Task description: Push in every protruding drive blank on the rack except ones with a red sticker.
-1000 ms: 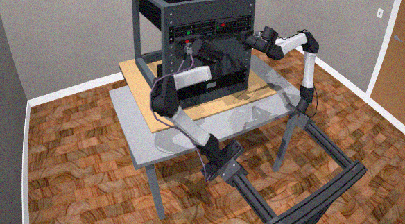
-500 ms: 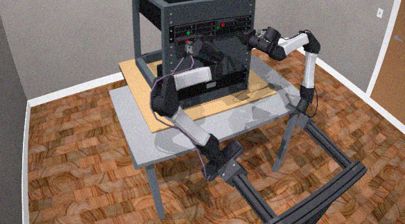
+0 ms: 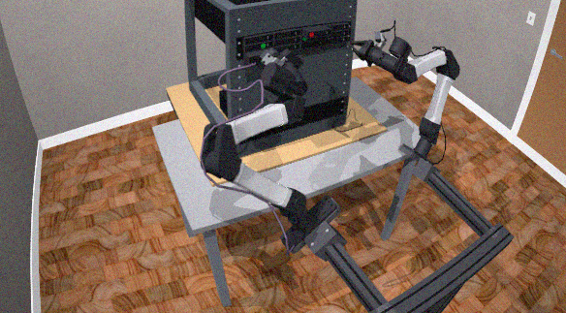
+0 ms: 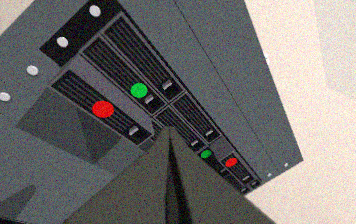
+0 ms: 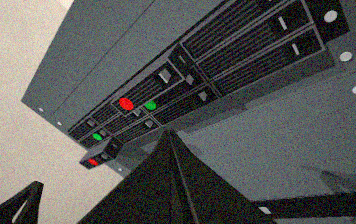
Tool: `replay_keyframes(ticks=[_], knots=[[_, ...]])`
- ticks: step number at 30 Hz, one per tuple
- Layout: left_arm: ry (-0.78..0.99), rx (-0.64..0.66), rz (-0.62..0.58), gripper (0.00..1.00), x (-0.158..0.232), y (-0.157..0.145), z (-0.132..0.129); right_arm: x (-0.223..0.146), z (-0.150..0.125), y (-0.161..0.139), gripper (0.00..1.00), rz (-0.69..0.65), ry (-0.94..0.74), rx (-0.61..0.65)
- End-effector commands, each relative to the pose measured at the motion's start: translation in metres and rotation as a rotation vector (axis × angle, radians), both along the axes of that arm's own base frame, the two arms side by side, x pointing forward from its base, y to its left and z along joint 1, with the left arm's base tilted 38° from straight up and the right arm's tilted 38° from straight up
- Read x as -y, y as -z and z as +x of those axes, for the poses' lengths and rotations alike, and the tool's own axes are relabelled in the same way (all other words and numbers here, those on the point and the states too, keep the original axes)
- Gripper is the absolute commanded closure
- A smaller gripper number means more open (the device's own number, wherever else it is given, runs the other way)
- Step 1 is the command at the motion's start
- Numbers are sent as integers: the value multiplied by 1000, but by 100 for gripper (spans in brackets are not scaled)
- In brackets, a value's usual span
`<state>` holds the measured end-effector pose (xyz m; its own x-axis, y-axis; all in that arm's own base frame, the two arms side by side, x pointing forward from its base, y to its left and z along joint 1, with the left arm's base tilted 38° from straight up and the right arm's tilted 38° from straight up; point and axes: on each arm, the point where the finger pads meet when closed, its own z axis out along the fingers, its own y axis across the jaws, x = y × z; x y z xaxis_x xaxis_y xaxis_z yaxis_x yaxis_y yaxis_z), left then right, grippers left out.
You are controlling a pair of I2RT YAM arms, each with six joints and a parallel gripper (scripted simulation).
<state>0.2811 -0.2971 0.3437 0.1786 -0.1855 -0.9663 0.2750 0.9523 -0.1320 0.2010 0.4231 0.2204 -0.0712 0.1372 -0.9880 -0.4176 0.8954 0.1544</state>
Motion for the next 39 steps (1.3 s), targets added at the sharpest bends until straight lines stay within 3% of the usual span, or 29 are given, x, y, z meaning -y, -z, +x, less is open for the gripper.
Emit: replay_keyframes(ticks=[1, 9, 11, 18, 26, 39], knots=[[26, 45, 300, 100, 8, -2, -13, 1, -20, -16, 100, -231, -80, 116], [44, 113, 622, 100, 4, -18, -35, 14, -40, -40, 100, -468, -139, 226], [44, 113, 622, 100, 4, -18, -35, 14, -40, -40, 100, -468, -139, 226], [45, 161, 884, 100, -3, -30, -52, 24, -56, -67, 100, -605, -179, 305], [49, 183, 888, 100, -4, -46, -59, 25, -57, -74, 100, -583, -172, 305], [44, 181, 888, 100, -5, -46, -57, 25, -57, -75, 100, -582, -172, 305]])
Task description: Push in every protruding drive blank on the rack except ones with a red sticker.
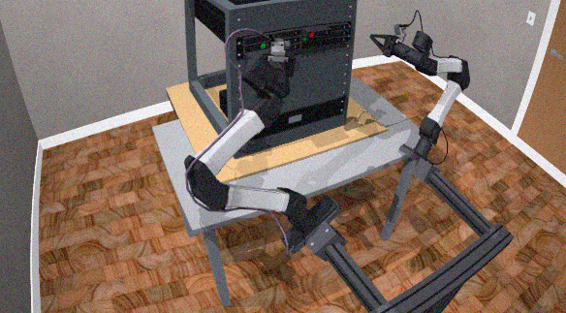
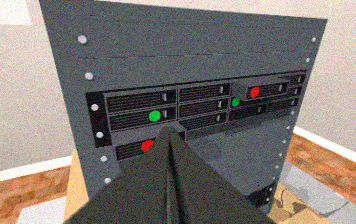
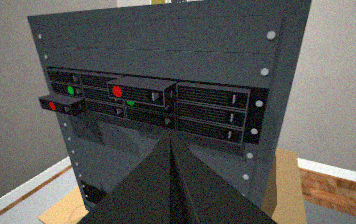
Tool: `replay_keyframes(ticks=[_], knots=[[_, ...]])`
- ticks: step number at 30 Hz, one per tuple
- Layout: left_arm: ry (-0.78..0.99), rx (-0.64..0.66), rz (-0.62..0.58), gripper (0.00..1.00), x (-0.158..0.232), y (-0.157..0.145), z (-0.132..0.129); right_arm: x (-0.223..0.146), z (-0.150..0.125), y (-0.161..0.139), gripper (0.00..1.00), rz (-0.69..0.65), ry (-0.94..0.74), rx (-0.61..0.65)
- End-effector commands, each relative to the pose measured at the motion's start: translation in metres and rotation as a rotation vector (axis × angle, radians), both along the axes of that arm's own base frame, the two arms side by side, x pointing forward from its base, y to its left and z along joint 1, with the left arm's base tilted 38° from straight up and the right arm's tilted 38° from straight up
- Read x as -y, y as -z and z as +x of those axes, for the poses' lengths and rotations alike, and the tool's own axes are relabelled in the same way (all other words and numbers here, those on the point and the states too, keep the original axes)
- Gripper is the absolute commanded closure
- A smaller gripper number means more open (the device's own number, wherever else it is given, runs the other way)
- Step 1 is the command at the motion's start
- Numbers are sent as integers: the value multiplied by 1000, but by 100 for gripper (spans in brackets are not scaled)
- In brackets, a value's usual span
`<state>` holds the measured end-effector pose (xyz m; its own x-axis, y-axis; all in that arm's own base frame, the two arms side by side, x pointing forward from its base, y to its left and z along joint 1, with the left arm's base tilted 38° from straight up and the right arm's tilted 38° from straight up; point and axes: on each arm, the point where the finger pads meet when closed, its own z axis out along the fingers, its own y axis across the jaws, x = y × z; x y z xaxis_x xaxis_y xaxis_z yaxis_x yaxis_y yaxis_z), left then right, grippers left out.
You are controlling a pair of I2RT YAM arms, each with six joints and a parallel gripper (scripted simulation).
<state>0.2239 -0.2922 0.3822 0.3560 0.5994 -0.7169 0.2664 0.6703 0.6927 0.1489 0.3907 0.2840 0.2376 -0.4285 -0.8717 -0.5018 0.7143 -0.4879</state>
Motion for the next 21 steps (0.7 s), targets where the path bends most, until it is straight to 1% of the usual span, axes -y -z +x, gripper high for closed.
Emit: replay_keyframes(ticks=[1, 2, 21], knots=[[-9, 2, 3, 100, 0, -7, 0, -7, -5, -11, 100, 15, -16, 6], [-1, -1, 14, 100, 2, -2, 0, -7, -5, -11, 100, 15, -16, 6], [-1, -1, 14, 100, 2, -2, 0, -7, -5, -11, 100, 15, -16, 6]])
